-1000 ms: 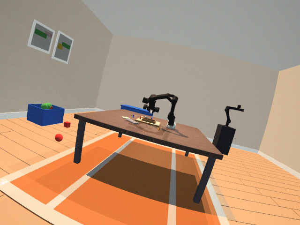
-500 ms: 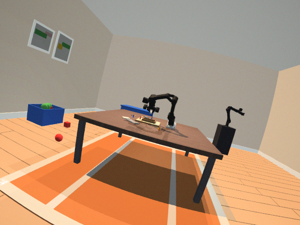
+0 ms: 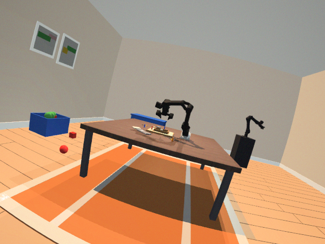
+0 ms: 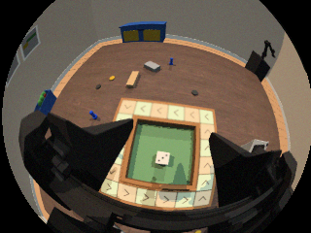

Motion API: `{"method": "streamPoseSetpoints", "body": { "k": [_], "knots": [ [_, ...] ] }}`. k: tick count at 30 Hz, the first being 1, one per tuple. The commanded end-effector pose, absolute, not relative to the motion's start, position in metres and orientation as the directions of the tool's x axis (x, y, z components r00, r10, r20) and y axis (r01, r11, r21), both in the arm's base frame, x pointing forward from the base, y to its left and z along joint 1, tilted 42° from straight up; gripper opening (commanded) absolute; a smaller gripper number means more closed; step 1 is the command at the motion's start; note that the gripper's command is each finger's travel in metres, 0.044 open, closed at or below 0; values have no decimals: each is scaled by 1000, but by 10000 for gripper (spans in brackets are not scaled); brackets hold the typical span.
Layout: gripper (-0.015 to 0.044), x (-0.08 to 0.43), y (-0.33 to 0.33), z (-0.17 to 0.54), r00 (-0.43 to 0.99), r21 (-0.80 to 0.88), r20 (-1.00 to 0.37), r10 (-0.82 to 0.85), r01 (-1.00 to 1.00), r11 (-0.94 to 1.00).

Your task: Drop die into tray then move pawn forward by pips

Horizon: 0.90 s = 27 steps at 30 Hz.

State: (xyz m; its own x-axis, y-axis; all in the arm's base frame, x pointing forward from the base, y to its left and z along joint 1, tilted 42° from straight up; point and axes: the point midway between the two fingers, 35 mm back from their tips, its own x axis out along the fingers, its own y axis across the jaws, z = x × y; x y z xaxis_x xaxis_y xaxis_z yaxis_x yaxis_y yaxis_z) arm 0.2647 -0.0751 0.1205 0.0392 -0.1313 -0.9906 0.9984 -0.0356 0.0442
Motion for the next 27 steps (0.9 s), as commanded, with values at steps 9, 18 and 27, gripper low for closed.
{"method": "streamPoseSetpoints", "body": {
  "k": [9,18,27],
  "knots": [
    [440,267,-66,76,50,43,-763,644,999,-26],
    [387,267,-65,75,13,49,-809,588,998,45],
    [200,327,-51,79,45,554,-782,621,507,660]
  ]
}}
